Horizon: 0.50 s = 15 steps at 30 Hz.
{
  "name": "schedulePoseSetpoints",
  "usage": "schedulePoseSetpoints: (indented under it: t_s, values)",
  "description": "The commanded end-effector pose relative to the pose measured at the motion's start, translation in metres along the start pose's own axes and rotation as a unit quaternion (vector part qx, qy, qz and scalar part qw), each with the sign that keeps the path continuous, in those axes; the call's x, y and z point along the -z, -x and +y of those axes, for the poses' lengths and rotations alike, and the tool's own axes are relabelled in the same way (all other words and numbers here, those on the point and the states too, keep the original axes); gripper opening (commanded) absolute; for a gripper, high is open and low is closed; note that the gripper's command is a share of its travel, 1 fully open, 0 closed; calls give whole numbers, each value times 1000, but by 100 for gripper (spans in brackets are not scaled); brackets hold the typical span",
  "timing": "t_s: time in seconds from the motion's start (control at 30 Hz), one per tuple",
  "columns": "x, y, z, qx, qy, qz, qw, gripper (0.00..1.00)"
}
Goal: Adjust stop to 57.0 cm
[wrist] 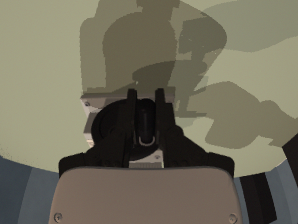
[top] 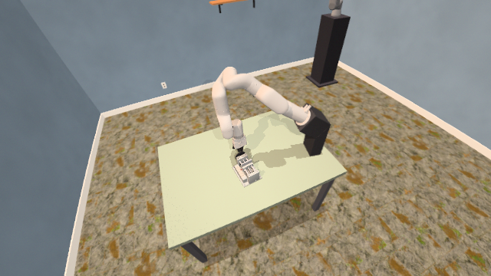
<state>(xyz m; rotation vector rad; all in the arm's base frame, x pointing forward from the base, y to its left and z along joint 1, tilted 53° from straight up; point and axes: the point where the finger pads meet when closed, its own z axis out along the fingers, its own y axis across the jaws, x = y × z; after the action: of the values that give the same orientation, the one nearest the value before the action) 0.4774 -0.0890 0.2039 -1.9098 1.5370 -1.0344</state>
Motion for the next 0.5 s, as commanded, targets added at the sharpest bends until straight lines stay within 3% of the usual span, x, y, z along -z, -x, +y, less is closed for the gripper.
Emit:
schedulePoseSetpoints:
  t_s: [0.0,0.47]
  values:
    - [1,0,-2,0,-1,0,1000,6]
    - [5,0,-9,0,-1,0,1000,6]
